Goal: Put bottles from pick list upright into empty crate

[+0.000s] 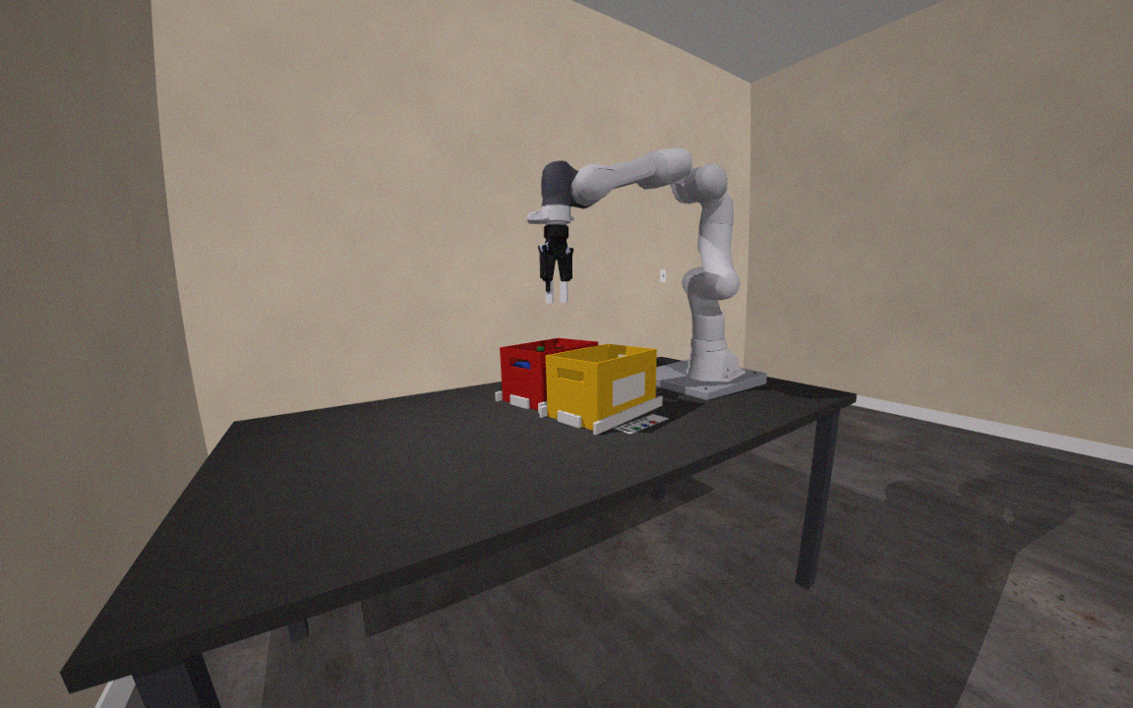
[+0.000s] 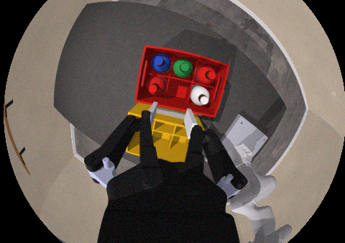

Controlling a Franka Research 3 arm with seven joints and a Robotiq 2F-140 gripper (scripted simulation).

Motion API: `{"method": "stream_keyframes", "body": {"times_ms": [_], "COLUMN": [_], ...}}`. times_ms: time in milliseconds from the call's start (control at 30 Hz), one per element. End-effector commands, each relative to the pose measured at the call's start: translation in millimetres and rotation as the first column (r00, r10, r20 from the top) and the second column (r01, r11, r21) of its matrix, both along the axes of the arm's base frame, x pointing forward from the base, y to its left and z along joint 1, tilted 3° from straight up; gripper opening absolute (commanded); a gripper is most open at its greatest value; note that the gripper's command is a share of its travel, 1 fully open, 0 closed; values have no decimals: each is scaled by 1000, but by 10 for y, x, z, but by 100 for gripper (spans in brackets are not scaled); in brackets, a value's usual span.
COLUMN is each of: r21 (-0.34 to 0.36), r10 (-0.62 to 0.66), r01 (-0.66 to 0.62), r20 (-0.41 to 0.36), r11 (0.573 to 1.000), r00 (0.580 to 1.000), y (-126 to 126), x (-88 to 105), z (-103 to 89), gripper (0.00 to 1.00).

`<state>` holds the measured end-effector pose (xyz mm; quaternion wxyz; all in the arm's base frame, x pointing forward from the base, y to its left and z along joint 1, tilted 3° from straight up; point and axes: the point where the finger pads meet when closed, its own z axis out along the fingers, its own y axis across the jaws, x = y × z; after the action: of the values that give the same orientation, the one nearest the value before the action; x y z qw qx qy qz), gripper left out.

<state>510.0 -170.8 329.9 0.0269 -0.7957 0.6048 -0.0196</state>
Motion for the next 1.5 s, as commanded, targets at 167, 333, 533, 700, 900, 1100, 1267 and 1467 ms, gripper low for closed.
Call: {"method": "stream_keyframes", "body": {"times_ms": [167, 333, 533, 700, 900, 1100, 1267, 1467], "r21": [2, 2, 2, 2, 2, 2, 2, 2], "r10": [4, 4, 4, 4, 4, 4, 4, 4], "r01": [-4, -4, -4, -4, -4, -4, -4, -4], "r20": [-15, -15, -15, -15, -15, -15, -15, -15], "r11": [1000, 1000, 1000, 1000, 1000, 1000, 1000, 1000], "r00": [1000, 1000, 1000, 1000, 1000, 1000, 1000, 1000], "y": [-371, -525, -525, -525, -525, -525, -525, -525], "x": [14, 36, 36, 36, 36, 36, 36, 36], "z": [81, 121, 121, 121, 121, 121, 121, 121], "gripper": [38, 38, 38, 38, 38, 38, 38, 38]}}
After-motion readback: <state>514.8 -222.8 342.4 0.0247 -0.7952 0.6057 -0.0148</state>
